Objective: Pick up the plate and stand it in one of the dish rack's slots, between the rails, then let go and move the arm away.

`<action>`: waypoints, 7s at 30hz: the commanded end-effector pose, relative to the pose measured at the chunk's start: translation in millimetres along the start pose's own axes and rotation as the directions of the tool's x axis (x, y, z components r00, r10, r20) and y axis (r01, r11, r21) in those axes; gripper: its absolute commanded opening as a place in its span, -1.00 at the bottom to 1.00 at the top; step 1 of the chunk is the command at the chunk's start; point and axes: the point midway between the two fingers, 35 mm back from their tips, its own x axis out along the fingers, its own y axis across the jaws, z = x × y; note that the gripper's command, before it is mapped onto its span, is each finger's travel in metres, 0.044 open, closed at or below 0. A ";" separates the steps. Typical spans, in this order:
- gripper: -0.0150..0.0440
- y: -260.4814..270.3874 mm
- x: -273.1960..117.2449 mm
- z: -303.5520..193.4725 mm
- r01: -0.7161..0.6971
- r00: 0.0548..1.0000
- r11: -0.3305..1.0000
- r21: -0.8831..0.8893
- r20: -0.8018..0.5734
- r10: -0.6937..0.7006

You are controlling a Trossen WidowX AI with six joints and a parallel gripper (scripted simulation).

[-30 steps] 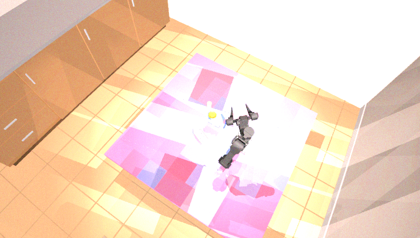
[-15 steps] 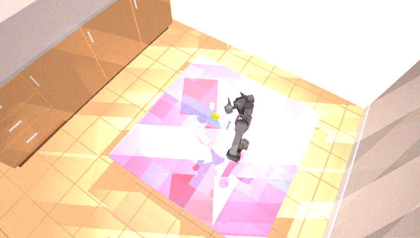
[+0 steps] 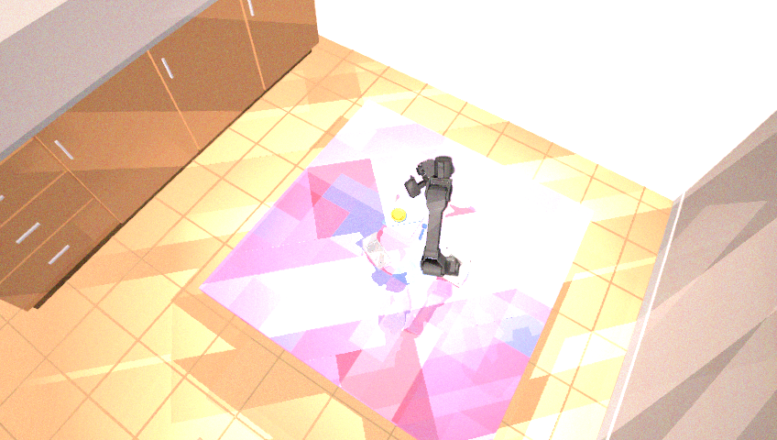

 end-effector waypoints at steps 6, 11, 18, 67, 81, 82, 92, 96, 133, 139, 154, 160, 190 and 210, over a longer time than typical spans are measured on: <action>0.86 14.2 68.8 -22.3 -0.119 0.965 0.991 -0.060 -0.242 0.101; 0.86 26.4 105.7 -41.0 -0.195 0.913 0.977 -0.081 -0.380 0.151; 0.86 44.5 151.3 -72.9 -0.305 0.803 0.948 -0.092 -0.561 0.204; 0.86 104.3 283.0 -239.2 -0.468 0.561 0.879 -0.094 -0.800 0.213; 0.86 108.8 295.0 -257.8 -0.469 0.560 0.878 -0.093 -0.800 0.215; 0.86 109.1 295.8 -259.1 -0.469 0.560 0.878 -0.093 -0.800 0.215; 0.83 109.5 297.0 -261.0 -0.469 0.560 0.878 -0.092 -0.800 0.215; 0.77 109.5 297.0 -261.0 -0.469 0.560 0.878 -0.092 -0.800 0.215; -0.49 84.0 242.4 -162.4 -0.464 0.563 0.881 -0.097 -0.800 0.208; -0.49 79.8 230.3 -146.3 -0.465 0.562 0.880 -0.096 -0.800 0.209; -0.49 121.6 191.1 -140.0 -0.213 0.573 0.973 0.093 -0.794 0.201; -0.49 147.0 168.4 -144.1 -0.043 0.580 0.976 0.213 -0.790 0.198; -0.49 238.0 54.9 -207.0 0.659 0.602 0.418 0.625 -0.772 0.204; -0.49 250.9 22.2 -245.7 0.768 0.609 0.107 0.631 -0.772 0.181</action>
